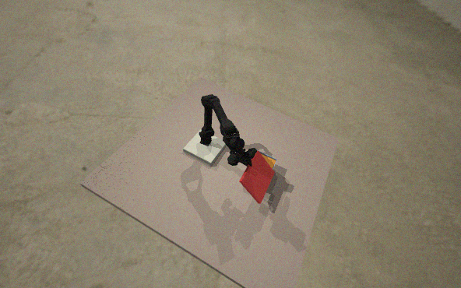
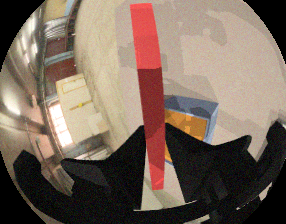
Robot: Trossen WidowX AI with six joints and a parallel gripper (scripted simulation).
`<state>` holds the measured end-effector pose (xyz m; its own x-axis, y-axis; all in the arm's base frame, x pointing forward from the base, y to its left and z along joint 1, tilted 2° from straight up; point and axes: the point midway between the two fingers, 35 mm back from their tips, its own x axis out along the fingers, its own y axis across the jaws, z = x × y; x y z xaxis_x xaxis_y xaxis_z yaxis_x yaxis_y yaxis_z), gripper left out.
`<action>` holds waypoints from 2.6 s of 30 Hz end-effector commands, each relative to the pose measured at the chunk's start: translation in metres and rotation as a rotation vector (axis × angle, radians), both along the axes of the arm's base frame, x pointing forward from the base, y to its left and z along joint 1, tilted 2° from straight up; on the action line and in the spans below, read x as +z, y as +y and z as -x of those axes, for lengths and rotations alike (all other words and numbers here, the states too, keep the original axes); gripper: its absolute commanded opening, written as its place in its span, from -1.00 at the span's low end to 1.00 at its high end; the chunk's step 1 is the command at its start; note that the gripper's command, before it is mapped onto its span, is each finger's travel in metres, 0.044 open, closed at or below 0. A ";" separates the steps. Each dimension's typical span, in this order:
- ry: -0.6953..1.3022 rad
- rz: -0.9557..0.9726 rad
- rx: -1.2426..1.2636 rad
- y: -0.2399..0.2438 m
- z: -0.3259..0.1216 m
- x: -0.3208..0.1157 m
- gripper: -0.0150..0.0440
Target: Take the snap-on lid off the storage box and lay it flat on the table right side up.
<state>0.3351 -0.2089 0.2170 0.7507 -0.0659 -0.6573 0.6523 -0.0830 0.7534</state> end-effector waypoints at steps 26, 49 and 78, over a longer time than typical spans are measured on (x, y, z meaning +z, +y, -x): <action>-0.009 0.010 0.008 -0.056 0.011 0.003 -0.49; -0.008 0.013 0.008 -0.100 0.022 0.003 -0.49; -0.007 0.016 0.008 -0.136 0.032 -0.004 -0.49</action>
<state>0.3020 -0.3473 0.2126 0.7479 -0.0732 -0.6598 0.6553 -0.0772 0.7514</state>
